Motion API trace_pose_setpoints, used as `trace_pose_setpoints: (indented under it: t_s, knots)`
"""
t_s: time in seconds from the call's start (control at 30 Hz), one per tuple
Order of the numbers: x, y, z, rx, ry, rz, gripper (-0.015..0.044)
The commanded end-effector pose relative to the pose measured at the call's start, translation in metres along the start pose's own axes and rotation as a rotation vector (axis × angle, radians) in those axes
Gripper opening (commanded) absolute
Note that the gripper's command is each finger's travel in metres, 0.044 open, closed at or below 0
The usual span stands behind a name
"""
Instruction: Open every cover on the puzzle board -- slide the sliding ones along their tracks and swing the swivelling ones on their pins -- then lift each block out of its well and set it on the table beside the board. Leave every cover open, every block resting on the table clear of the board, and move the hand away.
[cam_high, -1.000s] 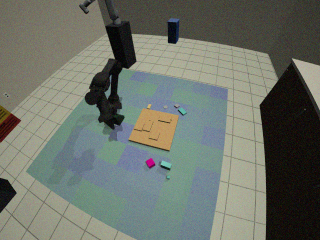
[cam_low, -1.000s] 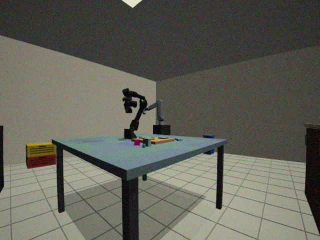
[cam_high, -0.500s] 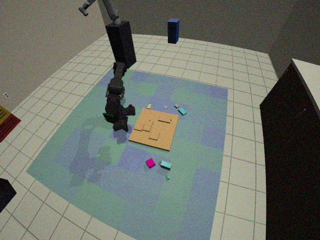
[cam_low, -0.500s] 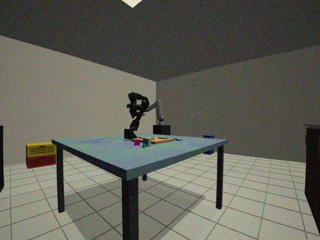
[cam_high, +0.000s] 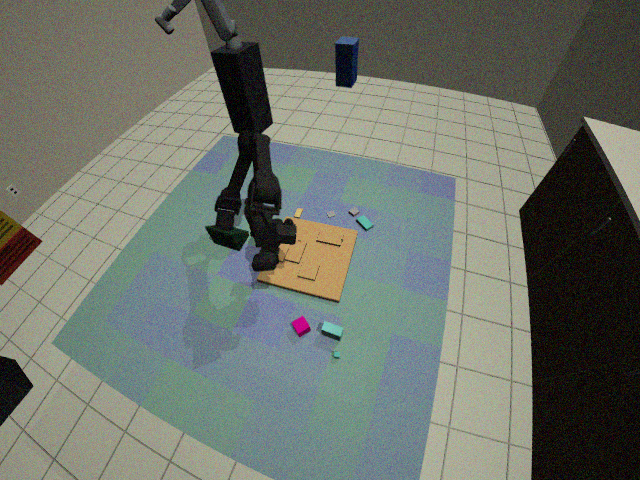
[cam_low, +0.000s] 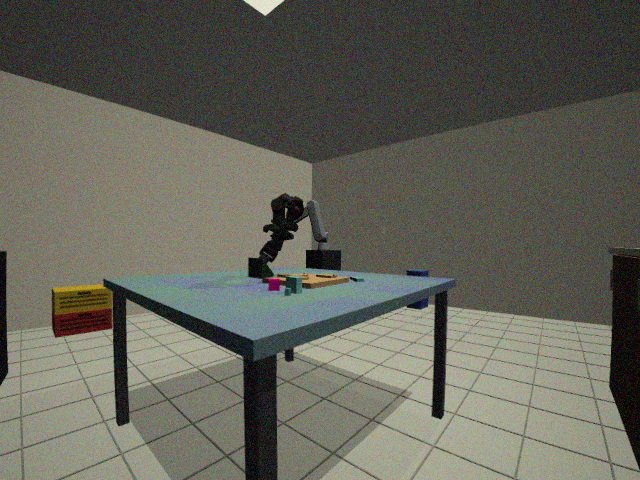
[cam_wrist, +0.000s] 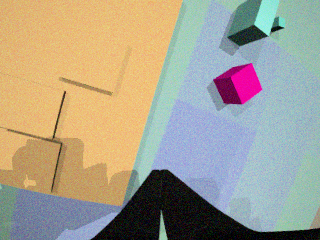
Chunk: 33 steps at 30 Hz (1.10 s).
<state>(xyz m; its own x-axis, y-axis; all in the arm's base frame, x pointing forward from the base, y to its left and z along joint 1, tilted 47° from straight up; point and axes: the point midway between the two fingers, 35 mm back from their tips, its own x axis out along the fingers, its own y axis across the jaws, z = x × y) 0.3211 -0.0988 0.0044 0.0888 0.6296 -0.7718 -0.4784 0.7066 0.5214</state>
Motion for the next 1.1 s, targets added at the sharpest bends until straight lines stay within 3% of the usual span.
trace_pose_setpoints:
  t_s: [0.0,0.43,1.07]
  knots:
    - [0.015,0.013,0.012,0.069,0.028,0.054,0.0000]
    - [0.062,0.060,0.036,0.286,0.162,0.191,0.0000]
    - [0.062,0.060,0.037,0.289,0.164,0.192,0.0000]
